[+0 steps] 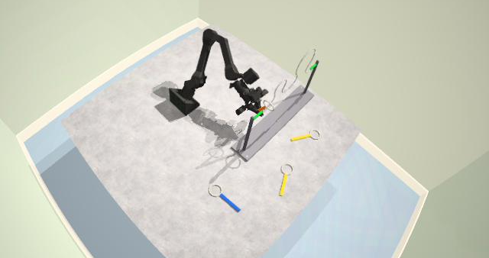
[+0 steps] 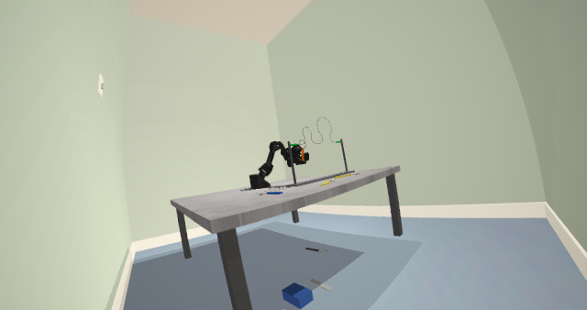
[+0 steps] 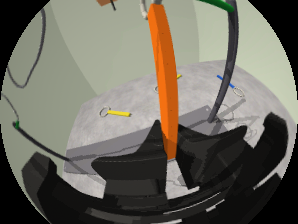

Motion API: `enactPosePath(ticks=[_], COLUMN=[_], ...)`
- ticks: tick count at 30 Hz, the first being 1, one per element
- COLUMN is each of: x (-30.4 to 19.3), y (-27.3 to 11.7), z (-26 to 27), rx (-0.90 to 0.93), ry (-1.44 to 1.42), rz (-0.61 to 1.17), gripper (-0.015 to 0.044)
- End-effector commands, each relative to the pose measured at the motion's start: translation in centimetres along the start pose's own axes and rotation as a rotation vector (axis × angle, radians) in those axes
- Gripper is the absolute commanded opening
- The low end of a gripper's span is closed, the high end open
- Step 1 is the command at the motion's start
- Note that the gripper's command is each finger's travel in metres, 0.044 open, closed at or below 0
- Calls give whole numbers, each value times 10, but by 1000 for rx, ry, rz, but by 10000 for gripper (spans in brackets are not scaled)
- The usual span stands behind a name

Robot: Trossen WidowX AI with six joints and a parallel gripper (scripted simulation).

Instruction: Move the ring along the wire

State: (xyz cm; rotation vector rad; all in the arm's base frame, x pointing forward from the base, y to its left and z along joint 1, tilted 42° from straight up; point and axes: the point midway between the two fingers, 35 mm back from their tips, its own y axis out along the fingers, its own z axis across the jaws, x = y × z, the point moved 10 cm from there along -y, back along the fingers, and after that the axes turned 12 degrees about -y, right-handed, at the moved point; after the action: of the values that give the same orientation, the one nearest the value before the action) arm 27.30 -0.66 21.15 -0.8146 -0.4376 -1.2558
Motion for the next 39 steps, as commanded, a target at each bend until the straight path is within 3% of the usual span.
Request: enactPosePath(ticks=[1, 39], x=[-4, -8], y=[1, 4], z=[-11, -61], rx=[-35, -102], ry=[-61, -201], rz=[1, -5], gripper=[-150, -150])
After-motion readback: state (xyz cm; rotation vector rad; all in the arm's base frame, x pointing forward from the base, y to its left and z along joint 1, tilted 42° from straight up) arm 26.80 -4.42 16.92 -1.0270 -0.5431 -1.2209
